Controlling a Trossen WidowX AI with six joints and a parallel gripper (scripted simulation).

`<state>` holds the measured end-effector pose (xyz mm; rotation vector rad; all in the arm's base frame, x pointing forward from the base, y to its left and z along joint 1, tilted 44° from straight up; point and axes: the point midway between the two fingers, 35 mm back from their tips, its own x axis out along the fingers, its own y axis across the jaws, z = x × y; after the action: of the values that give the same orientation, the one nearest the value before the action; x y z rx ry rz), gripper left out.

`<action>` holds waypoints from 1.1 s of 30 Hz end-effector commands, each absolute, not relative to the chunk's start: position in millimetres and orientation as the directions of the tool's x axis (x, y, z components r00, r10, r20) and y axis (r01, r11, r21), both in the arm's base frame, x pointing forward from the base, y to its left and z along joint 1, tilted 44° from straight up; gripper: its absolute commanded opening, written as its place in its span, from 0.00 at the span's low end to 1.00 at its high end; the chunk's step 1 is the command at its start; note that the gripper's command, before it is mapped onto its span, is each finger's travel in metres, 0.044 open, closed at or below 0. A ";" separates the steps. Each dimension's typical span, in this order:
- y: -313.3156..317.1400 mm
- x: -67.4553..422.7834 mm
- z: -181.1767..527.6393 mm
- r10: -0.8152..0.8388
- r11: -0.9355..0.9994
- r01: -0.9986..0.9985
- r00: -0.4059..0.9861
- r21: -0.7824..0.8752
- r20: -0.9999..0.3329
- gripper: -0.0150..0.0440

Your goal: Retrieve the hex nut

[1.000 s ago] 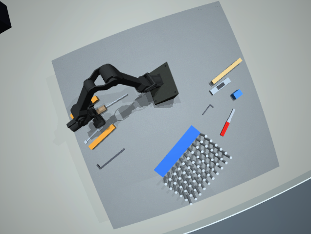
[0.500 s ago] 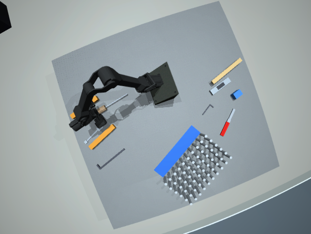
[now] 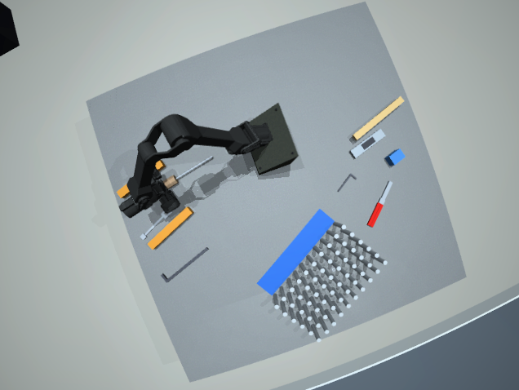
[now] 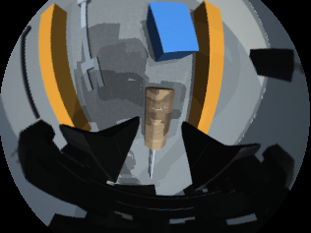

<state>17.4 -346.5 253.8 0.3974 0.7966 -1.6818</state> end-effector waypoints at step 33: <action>-314.0 18.2 282.1 -0.715 -0.093 0.952 -0.267 -0.291 -0.646 0.25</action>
<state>19.1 -319.5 278.6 0.4018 0.7951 -1.6754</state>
